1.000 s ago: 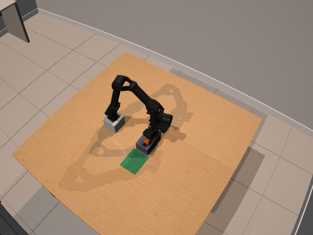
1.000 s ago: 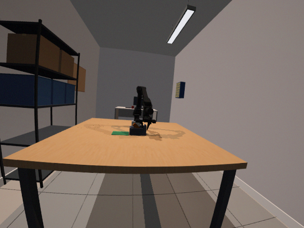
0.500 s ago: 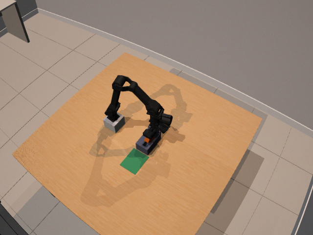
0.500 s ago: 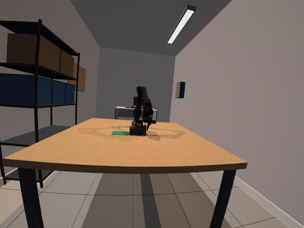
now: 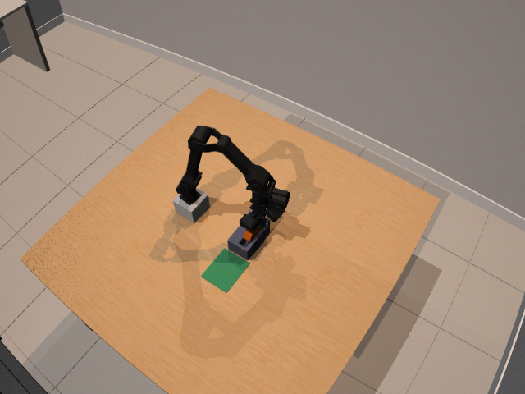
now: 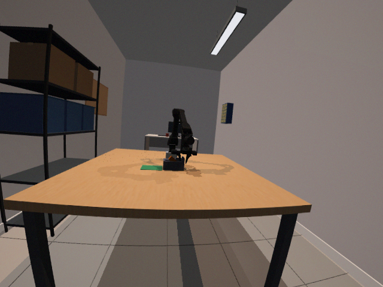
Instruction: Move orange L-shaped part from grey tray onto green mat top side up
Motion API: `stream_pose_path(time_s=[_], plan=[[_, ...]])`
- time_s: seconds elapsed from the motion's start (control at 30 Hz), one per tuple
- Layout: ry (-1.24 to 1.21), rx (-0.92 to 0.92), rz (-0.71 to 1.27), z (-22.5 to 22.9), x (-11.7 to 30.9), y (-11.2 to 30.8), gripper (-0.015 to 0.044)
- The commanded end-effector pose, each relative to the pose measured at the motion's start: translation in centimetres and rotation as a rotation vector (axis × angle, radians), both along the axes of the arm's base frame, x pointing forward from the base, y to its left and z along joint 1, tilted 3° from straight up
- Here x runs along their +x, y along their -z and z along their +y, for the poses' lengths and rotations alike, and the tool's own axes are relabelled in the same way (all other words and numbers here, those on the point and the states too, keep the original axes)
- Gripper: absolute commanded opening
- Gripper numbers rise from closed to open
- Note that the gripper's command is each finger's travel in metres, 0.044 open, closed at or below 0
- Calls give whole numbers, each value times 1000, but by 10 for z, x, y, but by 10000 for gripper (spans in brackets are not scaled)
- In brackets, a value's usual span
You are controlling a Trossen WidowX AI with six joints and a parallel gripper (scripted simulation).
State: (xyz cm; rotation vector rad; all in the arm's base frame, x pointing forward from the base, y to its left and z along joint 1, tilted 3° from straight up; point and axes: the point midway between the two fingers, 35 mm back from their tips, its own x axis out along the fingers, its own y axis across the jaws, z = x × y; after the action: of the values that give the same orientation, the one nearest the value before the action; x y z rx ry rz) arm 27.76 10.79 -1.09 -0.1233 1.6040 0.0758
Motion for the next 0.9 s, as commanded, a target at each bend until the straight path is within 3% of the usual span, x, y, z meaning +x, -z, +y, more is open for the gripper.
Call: stream_pose_path(time_s=[0.0,0.17,0.4,0.87], plan=[[-1,2,-11,6,2,-7,180],[-1,2,-12,6,4,-16,180],[-1,1,-12,-2,6,-101,180],[3,11,-30,-1,9,-102,180]])
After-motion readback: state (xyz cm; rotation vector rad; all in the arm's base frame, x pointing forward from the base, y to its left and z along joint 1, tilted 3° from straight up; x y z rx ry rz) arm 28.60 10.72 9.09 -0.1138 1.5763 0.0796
